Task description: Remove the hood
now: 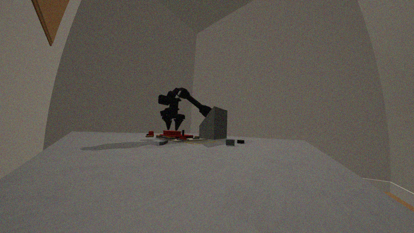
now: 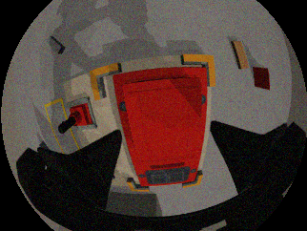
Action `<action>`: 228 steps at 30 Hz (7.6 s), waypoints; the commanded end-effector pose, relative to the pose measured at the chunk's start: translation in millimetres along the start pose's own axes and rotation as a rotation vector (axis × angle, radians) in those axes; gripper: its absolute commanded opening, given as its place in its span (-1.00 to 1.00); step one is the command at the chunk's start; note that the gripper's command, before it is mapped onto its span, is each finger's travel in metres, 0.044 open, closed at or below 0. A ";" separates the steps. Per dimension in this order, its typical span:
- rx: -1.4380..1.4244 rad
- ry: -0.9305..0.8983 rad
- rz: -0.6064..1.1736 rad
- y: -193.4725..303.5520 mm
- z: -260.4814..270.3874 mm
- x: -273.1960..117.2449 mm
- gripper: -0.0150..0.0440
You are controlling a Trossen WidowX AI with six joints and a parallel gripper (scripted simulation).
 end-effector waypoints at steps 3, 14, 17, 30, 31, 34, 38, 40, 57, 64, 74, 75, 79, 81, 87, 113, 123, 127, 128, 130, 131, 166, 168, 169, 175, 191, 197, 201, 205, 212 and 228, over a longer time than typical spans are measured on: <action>-0.011 0.005 0.004 2.0 0.7 3.0 1.00; -0.011 0.005 0.004 2.0 0.6 8.4 1.00; -0.011 0.005 0.004 2.0 0.6 9.9 1.00; -0.011 0.005 0.004 2.1 0.5 16.2 1.00; -0.011 0.005 0.004 2.1 0.5 16.7 1.00; -0.011 0.005 0.004 2.2 0.5 18.2 1.00; -0.011 0.005 0.004 2.2 0.4 20.1 1.00; -0.002 0.002 0.001 0.8 -0.1 18.2 0.91; -0.002 0.002 0.001 0.7 -0.1 16.7 0.00; -0.002 0.002 0.001 0.5 0.1 12.2 -0.49; -0.002 0.001 0.001 0.3 0.3 5.7 -0.49; -0.002 0.001 0.001 0.3 0.3 5.0 -0.49; -0.002 0.001 0.001 0.3 0.4 2.4 -0.49; -0.002 0.001 0.001 0.3 0.4 1.1 -0.49; -0.002 0.001 0.000 0.3 0.4 -2.8 -0.49; -0.017 -0.010 -0.001 -0.7 29.9 -48.7 -0.49; -0.051 -0.042 0.001 7.9 109.9 -55.6 -0.49; -0.068 -0.048 0.005 16.6 140.0 -57.5 -0.49; -0.068 -0.048 0.006 18.8 146.8 -57.8 -0.49; -0.057 -0.044 0.006 22.8 160.0 -58.1 -0.49; -0.052 -0.041 0.006 25.1 166.5 -58.1 -0.49; -0.002 -0.014 0.000 47.9 220.8 -35.0 -0.49; -0.002 -0.014 0.000 47.8 220.8 -33.0 -0.49; -0.002 -0.014 0.000 47.7 220.9 -32.0 -0.49; -0.002 -0.014 0.000 47.6 221.0 -26.0 -0.49; -0.002 -0.013 0.000 47.7 220.9 -9.9 -0.49; -0.002 -0.012 0.000 47.9 220.8 -4.0 -0.49; -0.002 -0.012 0.000 48.1 220.7 0.0 -0.49; -0.002 -0.011 0.000 48.4 220.5 3.9 -0.49; -0.002 -0.010 0.000 48.9 220.2 10.7 -0.49; -0.002 -0.008 0.000 50.1 219.5 21.9 -0.49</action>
Point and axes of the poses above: the point midway between the two fingers, 35 mm back from their tips, its own x axis out along the fingers, its own z axis across the jaws, y = z × x, the point moved 3 cm from there along -x, back along the fingers
